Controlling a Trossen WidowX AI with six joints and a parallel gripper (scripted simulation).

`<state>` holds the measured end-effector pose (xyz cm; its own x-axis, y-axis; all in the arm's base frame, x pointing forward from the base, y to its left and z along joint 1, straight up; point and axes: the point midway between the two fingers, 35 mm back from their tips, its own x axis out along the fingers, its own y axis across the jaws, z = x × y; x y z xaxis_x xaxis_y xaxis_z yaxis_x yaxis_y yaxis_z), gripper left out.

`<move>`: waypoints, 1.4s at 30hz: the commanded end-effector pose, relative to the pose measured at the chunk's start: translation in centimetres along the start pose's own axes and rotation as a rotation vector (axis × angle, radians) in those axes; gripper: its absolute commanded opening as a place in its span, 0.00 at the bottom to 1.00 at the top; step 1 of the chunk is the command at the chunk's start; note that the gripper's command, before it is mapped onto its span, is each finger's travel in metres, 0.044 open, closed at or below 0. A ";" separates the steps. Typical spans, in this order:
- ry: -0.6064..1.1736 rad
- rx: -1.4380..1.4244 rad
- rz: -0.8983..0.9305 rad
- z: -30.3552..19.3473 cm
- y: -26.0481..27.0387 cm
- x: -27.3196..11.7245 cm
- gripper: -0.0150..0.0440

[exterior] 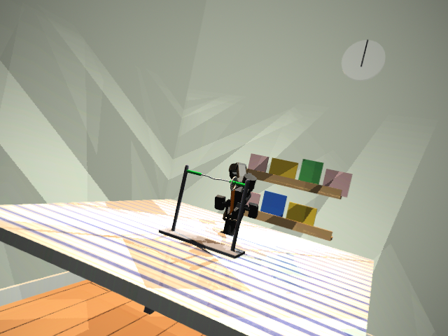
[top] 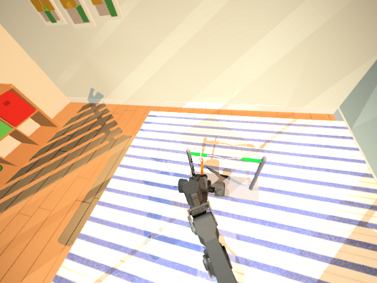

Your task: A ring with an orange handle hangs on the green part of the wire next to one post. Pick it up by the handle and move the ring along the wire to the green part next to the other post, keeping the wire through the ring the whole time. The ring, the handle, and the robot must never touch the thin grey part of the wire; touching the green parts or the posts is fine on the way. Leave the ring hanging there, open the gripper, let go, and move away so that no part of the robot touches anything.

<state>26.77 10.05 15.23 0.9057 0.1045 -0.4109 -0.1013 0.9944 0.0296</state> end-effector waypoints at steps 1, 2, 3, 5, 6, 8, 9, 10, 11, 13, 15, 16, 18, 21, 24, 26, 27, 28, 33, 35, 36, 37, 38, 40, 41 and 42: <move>0.003 0.004 -0.007 -0.7 -0.1 0.3 0.00; 0.003 0.004 -0.007 -0.8 -0.1 0.3 0.00; 0.003 0.004 -0.007 -1.0 -0.1 0.4 0.00; 0.003 0.004 -0.007 -1.2 -0.1 0.5 0.00; 0.003 0.004 -0.007 -1.3 -0.1 0.5 0.00; 0.003 0.004 -0.007 -1.3 -0.1 0.5 0.00; 0.003 0.004 -0.007 -1.3 -0.1 0.5 0.00; 0.003 0.004 -0.007 -1.3 -0.1 0.5 0.00; 0.003 0.004 -0.007 -1.3 -0.1 0.5 0.00; 0.003 0.004 -0.007 -1.3 -0.1 0.5 0.00; 0.003 0.004 -0.007 -1.3 -0.1 0.5 0.00; 0.003 0.004 -0.007 -1.3 -0.1 0.5 0.00; 0.003 0.004 -0.007 -1.3 -0.1 0.5 0.00; 0.003 0.004 -0.007 -1.3 -0.1 0.5 0.00; 0.003 0.004 -0.007 -1.3 -0.1 0.5 0.00; 0.003 0.004 -0.007 -1.3 -0.1 0.5 0.00; 0.002 -0.001 -0.001 -1.2 0.0 0.5 0.04; 0.002 -0.001 -0.001 -1.2 0.0 0.5 0.09; 0.002 -0.001 -0.001 -1.2 0.0 0.5 0.31; 0.002 -0.001 -0.001 -1.2 0.0 0.5 0.40; 0.002 -0.001 -0.001 -1.2 0.0 0.5 0.44; 0.002 -0.001 -0.001 -1.2 0.0 0.5 0.49; 0.002 -0.001 -0.001 -1.2 0.0 0.4 0.53; 0.003 0.000 -0.002 -1.2 0.0 0.1 0.53; 0.004 0.000 -0.002 -1.2 0.1 -0.1 0.53; 0.004 0.000 -0.002 -1.2 0.1 -0.3 0.53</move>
<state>26.40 10.11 13.96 0.9023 0.1060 -0.4179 -0.1058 0.9941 0.0238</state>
